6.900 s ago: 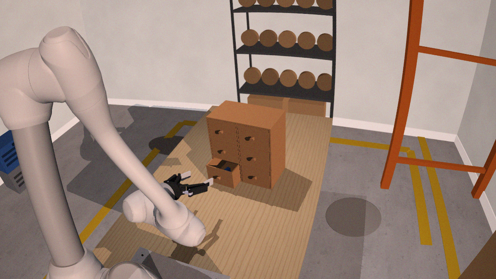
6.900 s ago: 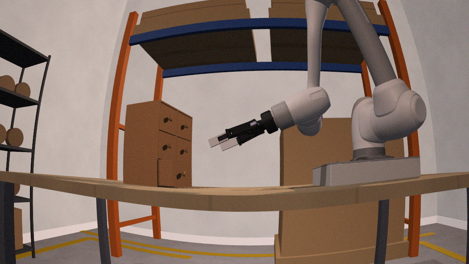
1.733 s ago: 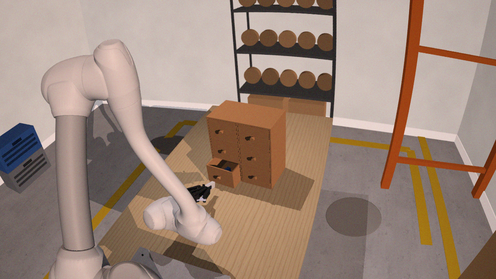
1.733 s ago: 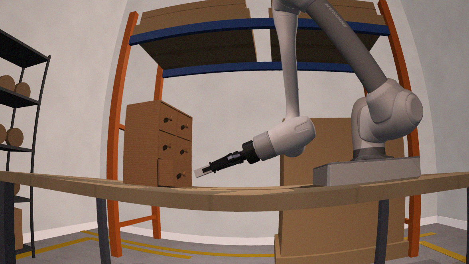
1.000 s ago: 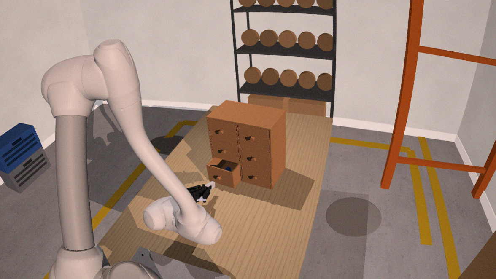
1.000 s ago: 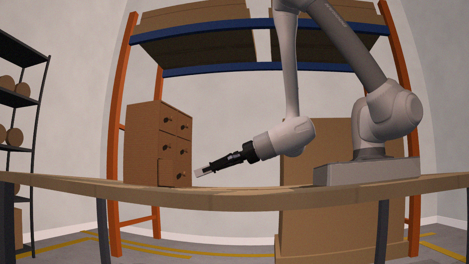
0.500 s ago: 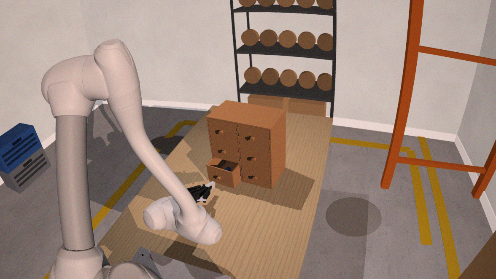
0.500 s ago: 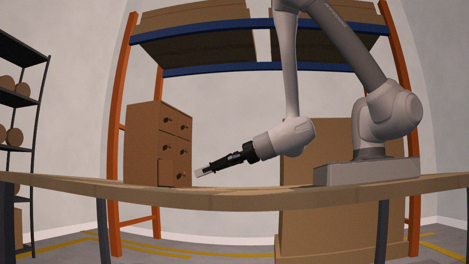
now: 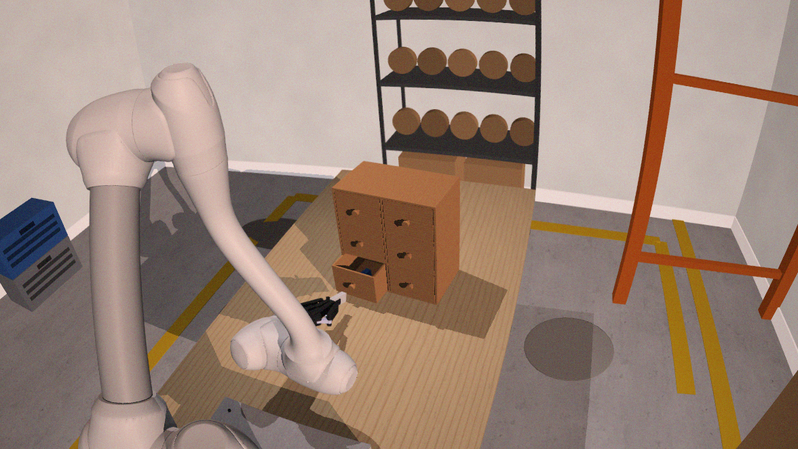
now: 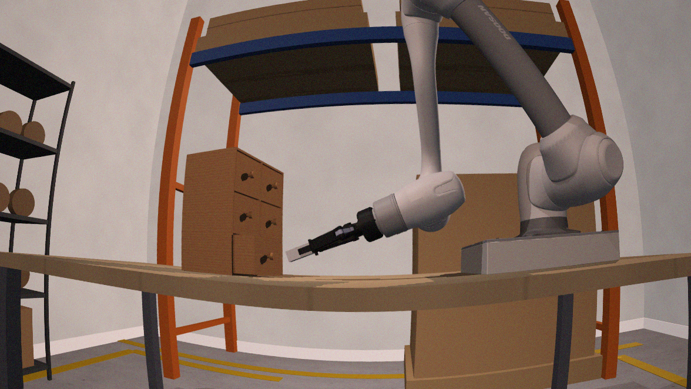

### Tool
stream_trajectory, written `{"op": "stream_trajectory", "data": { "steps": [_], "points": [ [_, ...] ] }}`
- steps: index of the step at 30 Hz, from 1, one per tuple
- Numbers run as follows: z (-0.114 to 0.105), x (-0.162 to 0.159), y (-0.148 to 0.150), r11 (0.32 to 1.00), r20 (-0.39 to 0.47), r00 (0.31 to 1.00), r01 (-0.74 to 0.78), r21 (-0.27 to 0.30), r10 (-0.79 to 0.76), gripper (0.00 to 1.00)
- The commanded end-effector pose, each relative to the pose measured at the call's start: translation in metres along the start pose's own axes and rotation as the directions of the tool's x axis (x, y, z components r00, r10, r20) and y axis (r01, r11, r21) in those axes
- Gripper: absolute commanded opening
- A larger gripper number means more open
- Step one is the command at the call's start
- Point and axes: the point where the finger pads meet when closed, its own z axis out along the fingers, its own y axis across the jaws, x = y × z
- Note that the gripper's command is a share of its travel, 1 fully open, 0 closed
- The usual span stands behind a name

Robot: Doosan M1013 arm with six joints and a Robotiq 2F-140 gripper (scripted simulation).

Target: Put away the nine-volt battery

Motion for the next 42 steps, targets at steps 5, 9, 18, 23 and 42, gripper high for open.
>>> {"op": "stream_trajectory", "data": {
  "steps": [5, 9, 18, 23, 42],
  "points": [
    [0.0, 0.0, -0.001, 1.0, -0.001, 1.0, -0.006, 0.004, 0.006, 0.0],
    [0.0, 0.0, -0.001, 1.0, -0.001, 1.0, -0.006, 0.004, 0.006, 0.0],
    [0.003, 0.001, -0.001, 1.0, -0.001, 1.0, -0.006, 0.004, 0.006, 0.0],
    [0.005, 0.001, -0.001, 1.0, -0.001, 1.0, -0.006, 0.004, 0.006, 0.0],
    [0.024, 0.008, -0.001, 1.0, -0.001, 1.0, -0.006, 0.004, 0.006, 0.0]
  ]
}}
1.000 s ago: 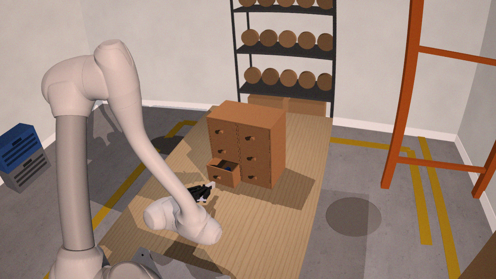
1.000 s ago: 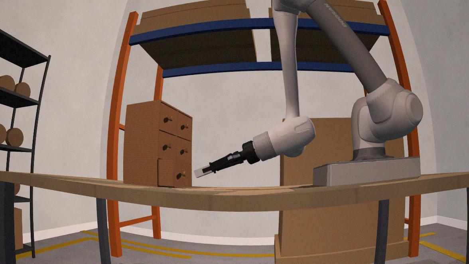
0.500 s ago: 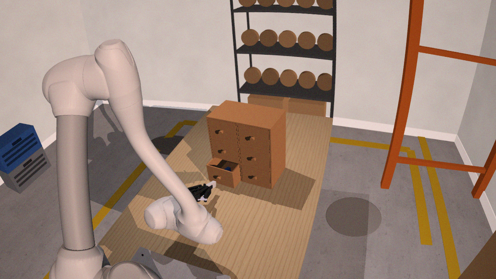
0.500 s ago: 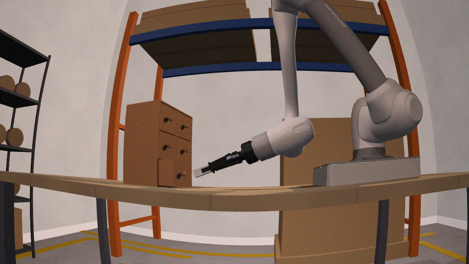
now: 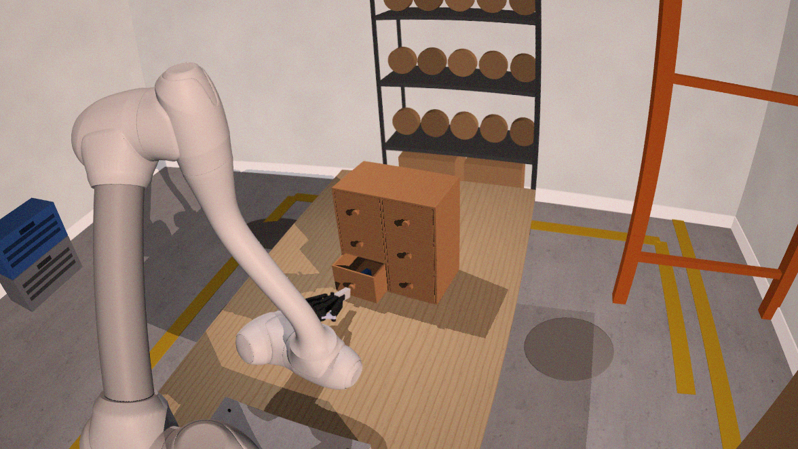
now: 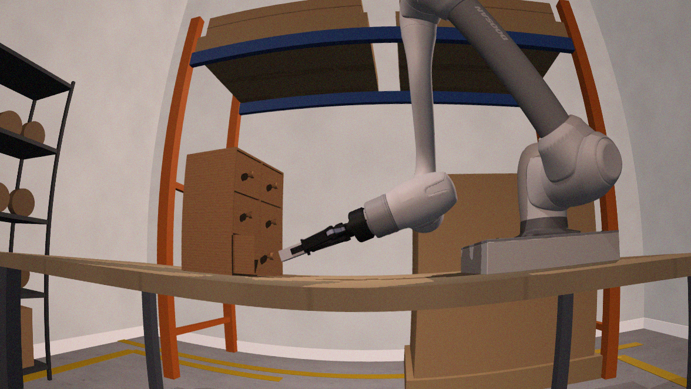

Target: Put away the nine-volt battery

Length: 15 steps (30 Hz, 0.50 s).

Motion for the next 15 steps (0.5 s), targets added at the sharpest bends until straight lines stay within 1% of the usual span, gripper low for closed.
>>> {"op": "stream_trajectory", "data": {
  "steps": [1, 13, 15],
  "points": [
    [0.007, 0.001, -0.002, 1.0, 0.001, 1.0, 0.006, 0.007, -0.006, 0.0],
    [0.027, 0.009, -0.002, 1.0, 0.001, 1.0, 0.006, 0.007, -0.006, 0.0],
    [0.027, 0.009, -0.002, 1.0, 0.001, 1.0, 0.006, 0.007, -0.006, 0.0]
  ]
}}
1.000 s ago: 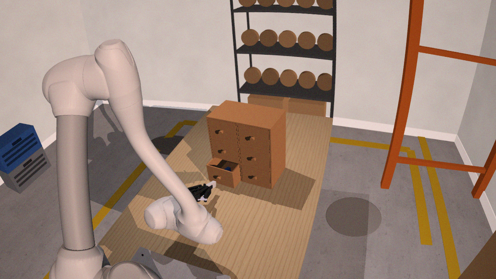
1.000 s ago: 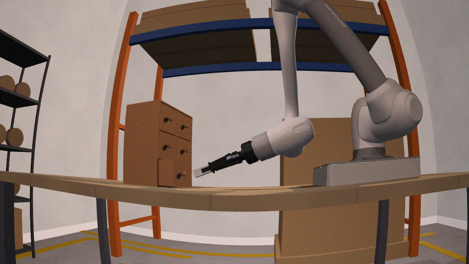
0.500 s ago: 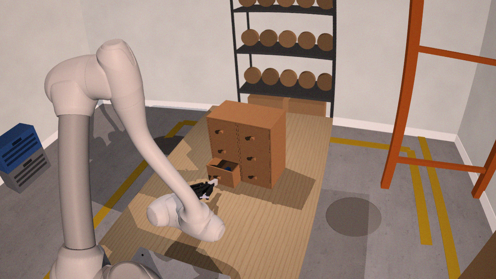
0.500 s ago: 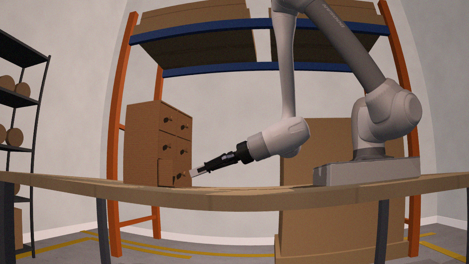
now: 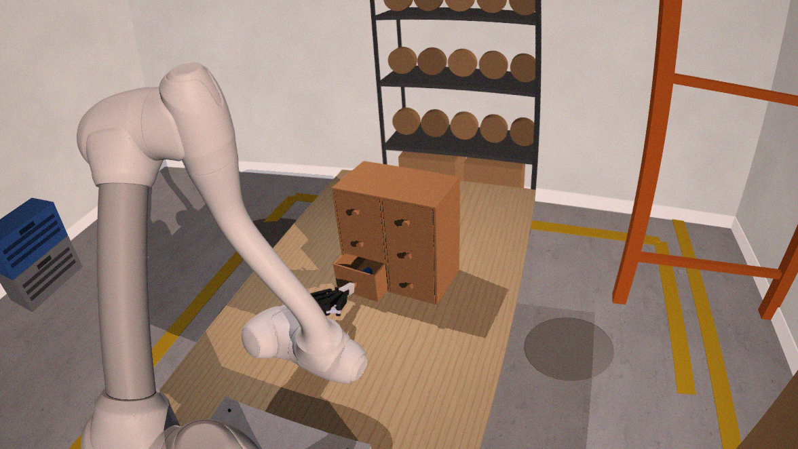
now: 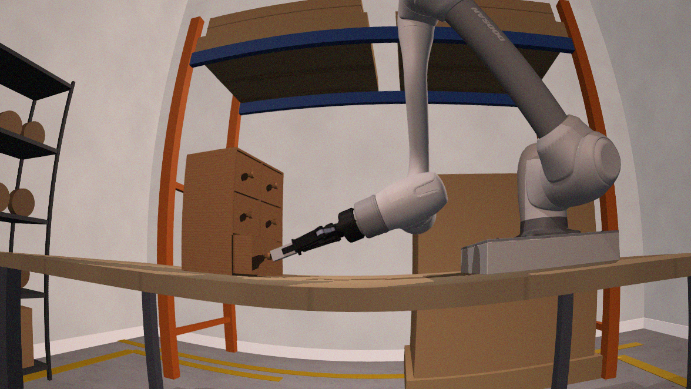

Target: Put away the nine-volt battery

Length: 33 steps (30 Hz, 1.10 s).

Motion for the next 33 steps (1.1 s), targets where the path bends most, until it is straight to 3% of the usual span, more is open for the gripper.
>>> {"op": "stream_trajectory", "data": {
  "steps": [1, 33],
  "points": [
    [0.006, 0.001, -0.002, 1.0, 0.001, 1.0, 0.011, 0.007, -0.011, 0.0],
    [0.047, 0.016, -0.003, 1.0, 0.001, 1.0, 0.011, 0.007, -0.011, 0.0]
  ]
}}
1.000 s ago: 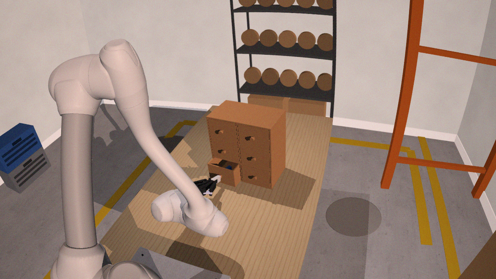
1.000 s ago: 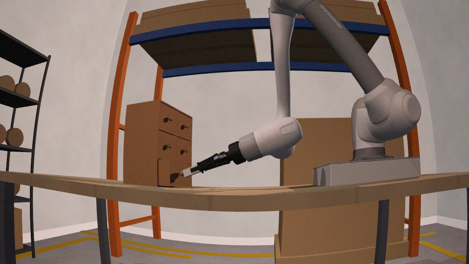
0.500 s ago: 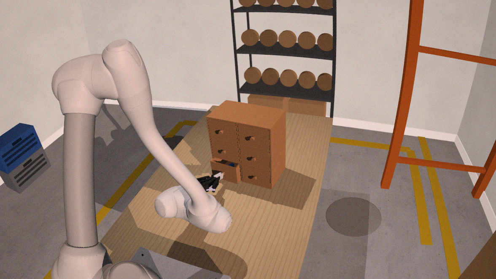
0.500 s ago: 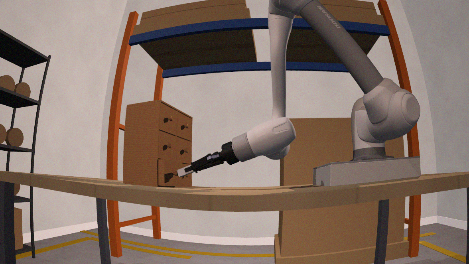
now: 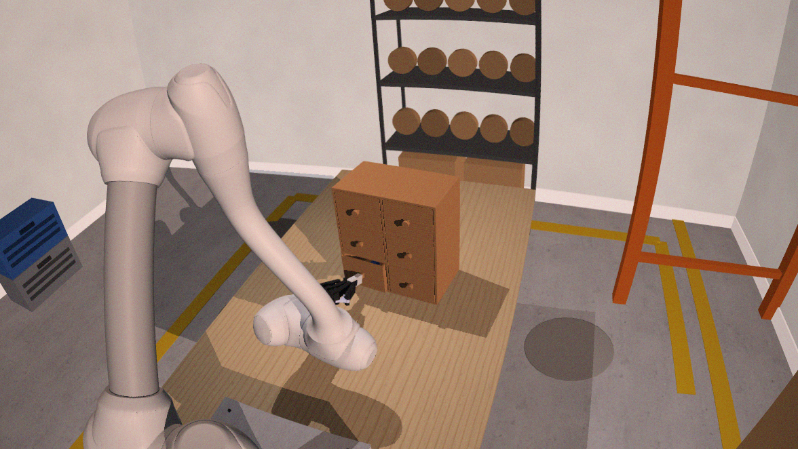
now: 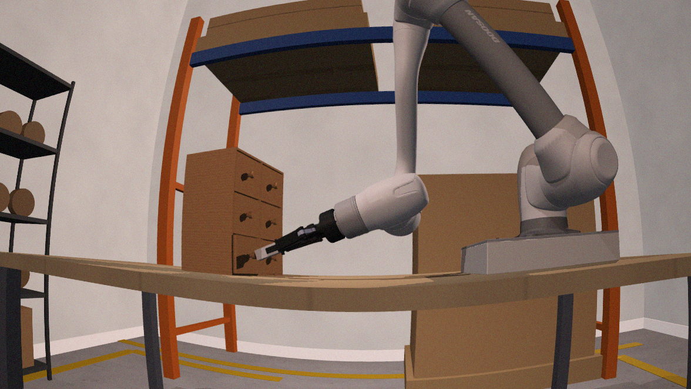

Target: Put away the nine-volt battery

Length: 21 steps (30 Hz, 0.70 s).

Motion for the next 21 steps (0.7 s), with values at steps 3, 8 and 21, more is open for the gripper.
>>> {"op": "stream_trajectory", "data": {
  "steps": [3, 8, 21],
  "points": [
    [0.0054, 0.0013, -0.0022, 1.0, 0.001, 1.0, 0.012, 0.007, -0.012, 0.0],
    [0.0082, 0.0023, -0.0022, 1.0, 0.001, 1.0, 0.012, 0.007, -0.012, 0.0],
    [0.0105, 0.0032, -0.0022, 1.0, 0.001, 1.0, 0.012, 0.007, -0.012, 0.0]
  ]
}}
